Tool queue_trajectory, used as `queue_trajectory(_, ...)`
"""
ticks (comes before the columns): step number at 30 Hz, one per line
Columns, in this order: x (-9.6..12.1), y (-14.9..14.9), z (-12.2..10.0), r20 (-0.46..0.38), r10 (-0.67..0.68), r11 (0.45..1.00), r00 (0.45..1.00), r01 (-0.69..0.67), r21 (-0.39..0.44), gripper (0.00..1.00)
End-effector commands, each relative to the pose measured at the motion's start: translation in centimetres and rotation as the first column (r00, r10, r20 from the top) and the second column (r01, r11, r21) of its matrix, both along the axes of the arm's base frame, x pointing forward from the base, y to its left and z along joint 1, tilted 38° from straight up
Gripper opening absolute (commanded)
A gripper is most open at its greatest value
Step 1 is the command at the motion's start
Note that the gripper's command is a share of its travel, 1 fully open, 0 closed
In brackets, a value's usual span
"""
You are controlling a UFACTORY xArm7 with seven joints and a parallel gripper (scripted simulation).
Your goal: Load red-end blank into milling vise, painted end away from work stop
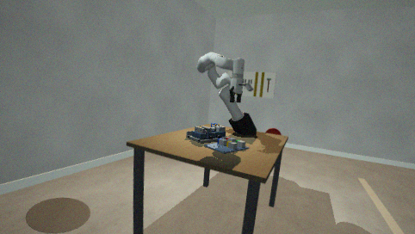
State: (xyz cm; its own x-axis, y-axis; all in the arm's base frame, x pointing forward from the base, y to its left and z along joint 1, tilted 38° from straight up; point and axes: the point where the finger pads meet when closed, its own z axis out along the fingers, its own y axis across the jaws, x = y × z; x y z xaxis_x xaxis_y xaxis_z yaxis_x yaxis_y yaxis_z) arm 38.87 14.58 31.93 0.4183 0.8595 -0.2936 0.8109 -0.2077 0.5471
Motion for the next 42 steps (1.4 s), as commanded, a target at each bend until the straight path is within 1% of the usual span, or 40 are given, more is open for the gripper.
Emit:
queue_trajectory(1,0.01,0.15,0.15,0.000,0.008,1.000,1.000,-0.008,0.000,1.00)
queue_trajectory(2,0.01,0.15,0.15,0.000,0.008,1.000,1.000,-0.008,0.000,1.00)
queue_trajectory(12,-0.11,0.13,0.29,0.098,-0.176,0.981,0.979,0.166,0.103,1.00)
queue_trajectory(19,-0.11,0.13,0.29,0.098,-0.176,0.981,0.979,0.166,0.103,1.00)
queue_trajectory(20,-0.11,0.14,0.28,0.097,-0.174,0.981,0.980,0.164,0.102,0.73)
queue_trajectory(42,-0.11,0.14,0.28,0.097,-0.174,0.981,0.980,0.164,0.102,0.73)
